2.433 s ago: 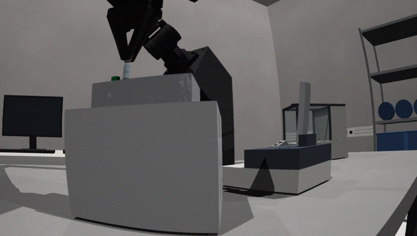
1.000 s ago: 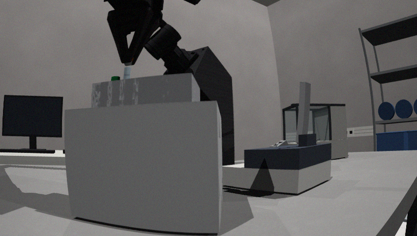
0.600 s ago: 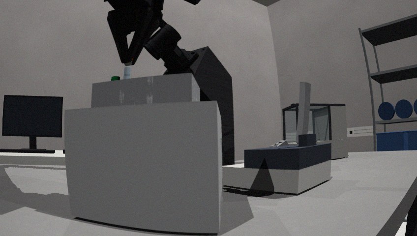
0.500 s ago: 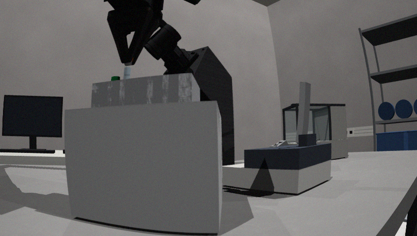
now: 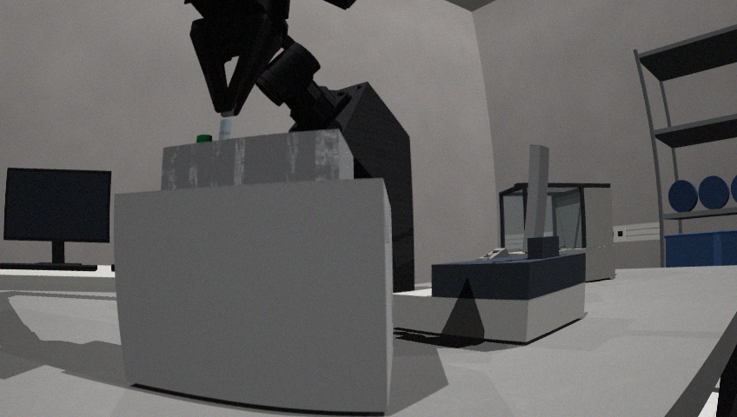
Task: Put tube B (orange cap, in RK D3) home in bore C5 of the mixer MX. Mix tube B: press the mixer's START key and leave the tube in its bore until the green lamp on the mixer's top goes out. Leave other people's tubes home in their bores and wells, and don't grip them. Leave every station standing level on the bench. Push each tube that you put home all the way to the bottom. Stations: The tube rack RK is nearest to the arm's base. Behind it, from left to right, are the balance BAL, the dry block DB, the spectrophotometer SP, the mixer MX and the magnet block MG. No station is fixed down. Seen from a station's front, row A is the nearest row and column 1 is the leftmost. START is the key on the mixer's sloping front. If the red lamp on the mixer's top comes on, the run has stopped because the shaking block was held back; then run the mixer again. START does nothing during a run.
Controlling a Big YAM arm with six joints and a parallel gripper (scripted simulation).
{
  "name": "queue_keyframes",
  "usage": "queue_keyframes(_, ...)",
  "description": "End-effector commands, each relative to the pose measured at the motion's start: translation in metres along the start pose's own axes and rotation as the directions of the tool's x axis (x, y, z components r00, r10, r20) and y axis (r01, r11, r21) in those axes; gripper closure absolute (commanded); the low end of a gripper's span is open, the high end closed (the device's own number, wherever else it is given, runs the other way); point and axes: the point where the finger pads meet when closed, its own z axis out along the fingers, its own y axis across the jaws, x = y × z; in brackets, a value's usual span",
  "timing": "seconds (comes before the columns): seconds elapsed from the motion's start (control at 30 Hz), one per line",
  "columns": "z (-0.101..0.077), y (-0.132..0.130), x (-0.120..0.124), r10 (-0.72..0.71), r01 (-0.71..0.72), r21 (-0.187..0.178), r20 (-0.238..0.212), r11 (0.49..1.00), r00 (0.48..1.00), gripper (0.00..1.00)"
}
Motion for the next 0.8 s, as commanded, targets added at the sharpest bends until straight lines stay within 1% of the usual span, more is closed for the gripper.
queue_keyframes(0.0,0.0079,0.0027,0.0012,-0.011,0.011,-0.01,-0.008,1.0,1.0,0.91)
queue_keyframes(0.6,0.0076,0.0025,0.002,-0.012,0.012,-0.011,-0.007,1.0,1.0,0.91)
queue_keyframes(0.77,0.0066,-0.0013,0.0028,-0.009,0.009,-0.008,-0.007,1.0,1.0,0.91)
